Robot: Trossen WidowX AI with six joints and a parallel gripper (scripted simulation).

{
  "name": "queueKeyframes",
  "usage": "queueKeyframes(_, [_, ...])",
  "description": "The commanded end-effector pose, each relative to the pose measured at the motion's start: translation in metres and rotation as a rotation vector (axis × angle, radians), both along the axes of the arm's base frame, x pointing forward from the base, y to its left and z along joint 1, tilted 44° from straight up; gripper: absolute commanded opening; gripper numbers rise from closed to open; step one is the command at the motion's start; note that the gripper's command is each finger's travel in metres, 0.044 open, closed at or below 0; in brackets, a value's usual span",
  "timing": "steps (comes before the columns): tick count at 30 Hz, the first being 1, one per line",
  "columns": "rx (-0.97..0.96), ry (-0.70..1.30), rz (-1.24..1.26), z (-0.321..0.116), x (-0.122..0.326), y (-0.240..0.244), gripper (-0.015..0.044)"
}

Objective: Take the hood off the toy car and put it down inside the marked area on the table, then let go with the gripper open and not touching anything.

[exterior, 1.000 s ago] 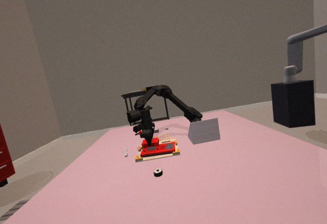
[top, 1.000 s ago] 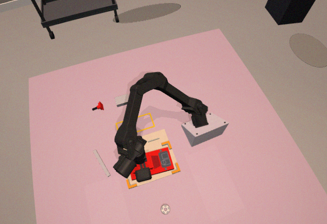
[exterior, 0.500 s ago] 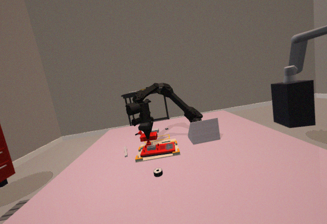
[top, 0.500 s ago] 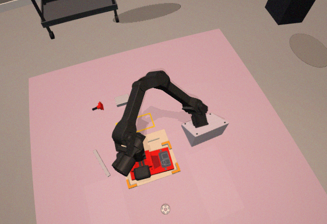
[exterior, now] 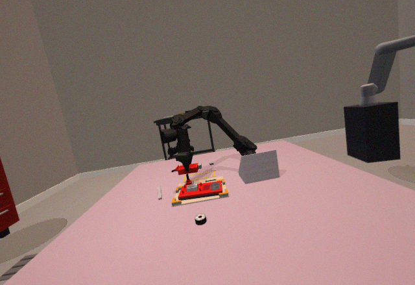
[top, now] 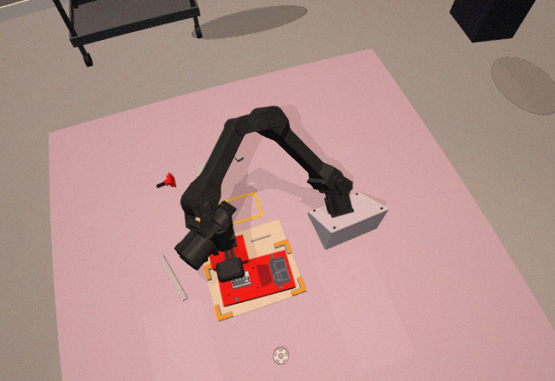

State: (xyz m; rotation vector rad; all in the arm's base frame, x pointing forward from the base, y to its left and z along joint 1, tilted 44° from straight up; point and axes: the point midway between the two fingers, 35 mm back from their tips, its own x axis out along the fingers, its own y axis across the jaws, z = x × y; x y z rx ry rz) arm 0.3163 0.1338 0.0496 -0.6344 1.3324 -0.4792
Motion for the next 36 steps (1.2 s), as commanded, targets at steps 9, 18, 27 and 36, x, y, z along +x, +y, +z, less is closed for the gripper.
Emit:
queueKeyframes(9, [-0.006,0.004,0.002,0.041,0.002,-0.042,0.0])
queueKeyframes(18, [-0.01,0.003,0.0,0.069,-0.002,-0.072,0.0])
queueKeyframes(27, [-0.017,0.002,-0.003,0.095,-0.011,-0.102,0.0])
queueKeyframes(36, [-0.025,0.001,-0.006,0.11,-0.018,-0.12,0.0])
